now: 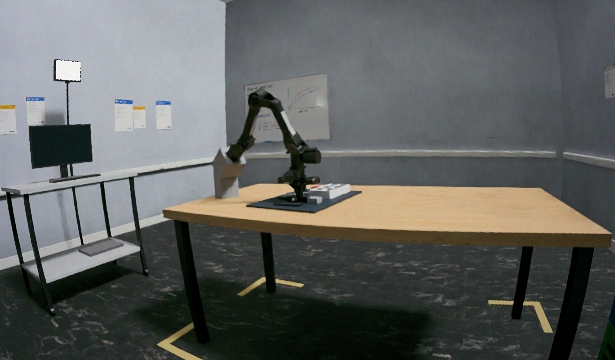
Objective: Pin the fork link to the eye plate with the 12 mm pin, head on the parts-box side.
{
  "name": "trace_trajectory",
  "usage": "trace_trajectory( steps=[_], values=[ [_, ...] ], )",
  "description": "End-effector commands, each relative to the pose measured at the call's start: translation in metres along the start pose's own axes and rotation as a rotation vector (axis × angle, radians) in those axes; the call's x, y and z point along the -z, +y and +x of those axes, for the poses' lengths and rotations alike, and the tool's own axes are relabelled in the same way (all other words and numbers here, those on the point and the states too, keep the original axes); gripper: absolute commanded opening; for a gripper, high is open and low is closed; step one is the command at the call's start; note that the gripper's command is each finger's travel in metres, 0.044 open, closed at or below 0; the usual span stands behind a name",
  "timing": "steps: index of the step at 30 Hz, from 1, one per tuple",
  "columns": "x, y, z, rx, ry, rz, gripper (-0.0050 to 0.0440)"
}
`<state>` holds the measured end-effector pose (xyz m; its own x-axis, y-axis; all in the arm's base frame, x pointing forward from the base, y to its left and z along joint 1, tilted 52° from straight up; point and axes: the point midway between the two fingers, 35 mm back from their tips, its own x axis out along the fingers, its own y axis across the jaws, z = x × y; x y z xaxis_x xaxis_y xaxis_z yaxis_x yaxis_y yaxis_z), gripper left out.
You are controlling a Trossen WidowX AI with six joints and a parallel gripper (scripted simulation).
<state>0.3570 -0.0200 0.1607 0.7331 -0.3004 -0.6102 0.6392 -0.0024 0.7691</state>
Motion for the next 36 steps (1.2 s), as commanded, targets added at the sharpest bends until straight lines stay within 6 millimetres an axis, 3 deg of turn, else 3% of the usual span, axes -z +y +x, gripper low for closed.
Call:
trace_trajectory(
  steps=[1, 36],
  values=[
    [-0.0032, 0.0055, -0.0064, -0.024, 0.001, 0.009, -0.0050],
    [0.0017, 0.0037, -0.0029, -0.013, 0.000, 0.006, -0.0050]
  ],
)
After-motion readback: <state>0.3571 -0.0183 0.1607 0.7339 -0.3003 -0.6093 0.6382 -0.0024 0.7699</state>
